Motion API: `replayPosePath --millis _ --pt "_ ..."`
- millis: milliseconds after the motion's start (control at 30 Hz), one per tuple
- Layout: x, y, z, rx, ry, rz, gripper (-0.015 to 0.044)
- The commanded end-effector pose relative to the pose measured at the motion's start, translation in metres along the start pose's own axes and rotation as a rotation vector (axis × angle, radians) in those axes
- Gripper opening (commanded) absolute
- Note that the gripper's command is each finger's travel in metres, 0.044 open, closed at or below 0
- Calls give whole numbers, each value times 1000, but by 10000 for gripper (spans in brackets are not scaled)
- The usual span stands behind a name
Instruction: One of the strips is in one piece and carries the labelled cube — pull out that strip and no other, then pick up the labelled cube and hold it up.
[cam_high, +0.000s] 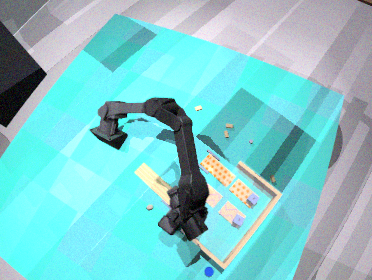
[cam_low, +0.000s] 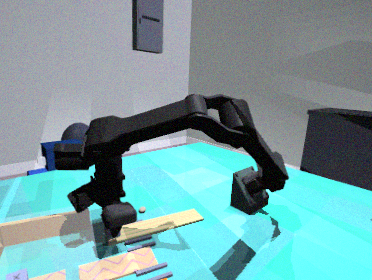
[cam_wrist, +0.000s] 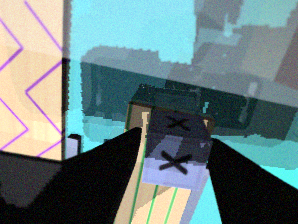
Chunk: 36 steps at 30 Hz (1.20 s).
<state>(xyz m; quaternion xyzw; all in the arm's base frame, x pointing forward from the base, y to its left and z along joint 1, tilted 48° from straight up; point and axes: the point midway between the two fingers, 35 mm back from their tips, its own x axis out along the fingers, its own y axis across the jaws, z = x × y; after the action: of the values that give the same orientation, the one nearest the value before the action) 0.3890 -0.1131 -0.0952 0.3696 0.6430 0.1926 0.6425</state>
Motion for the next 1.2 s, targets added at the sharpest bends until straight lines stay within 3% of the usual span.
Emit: replayPosePath --millis 0,200,333,1167 --pt "0 0 0 0 -1 0 138" --pt "0 0 0 0 -1 0 98" --pt "-1 0 -1 0 0 -1 0" --pt "-43 7 -70 9 4 3 0"
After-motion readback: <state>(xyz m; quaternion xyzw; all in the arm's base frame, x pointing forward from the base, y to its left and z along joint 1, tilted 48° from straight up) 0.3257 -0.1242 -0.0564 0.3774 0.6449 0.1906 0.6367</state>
